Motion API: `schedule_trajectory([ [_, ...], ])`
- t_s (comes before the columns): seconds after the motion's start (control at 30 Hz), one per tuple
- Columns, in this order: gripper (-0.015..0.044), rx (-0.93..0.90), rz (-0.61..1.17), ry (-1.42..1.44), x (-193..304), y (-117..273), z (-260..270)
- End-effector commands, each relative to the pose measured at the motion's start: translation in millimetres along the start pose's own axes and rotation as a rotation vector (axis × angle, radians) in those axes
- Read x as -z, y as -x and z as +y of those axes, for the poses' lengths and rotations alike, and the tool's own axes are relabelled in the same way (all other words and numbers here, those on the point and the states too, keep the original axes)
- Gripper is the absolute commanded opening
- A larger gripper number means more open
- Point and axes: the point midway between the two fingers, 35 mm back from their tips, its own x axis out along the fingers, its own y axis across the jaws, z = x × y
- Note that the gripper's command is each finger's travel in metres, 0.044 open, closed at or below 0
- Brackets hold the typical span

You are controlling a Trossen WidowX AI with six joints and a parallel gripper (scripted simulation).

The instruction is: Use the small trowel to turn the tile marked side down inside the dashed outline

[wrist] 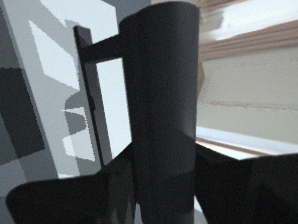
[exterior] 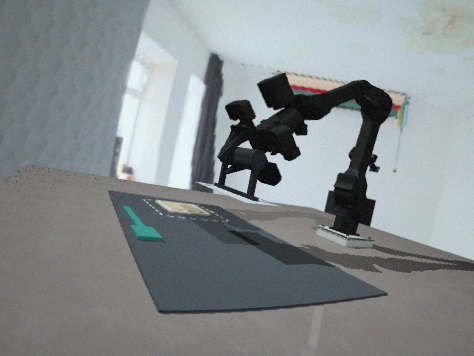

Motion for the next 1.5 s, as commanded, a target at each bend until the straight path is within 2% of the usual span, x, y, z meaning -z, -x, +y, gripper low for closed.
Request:
schedule_trajectory([
  [0.0, 0.0000, 0.024, 0.006, -0.003, -1.4, 4.8, -8.6],
  [1.47, 0.0000, 0.009, 0.002, 0.000, -1.8, 2.8, -3.5],
])
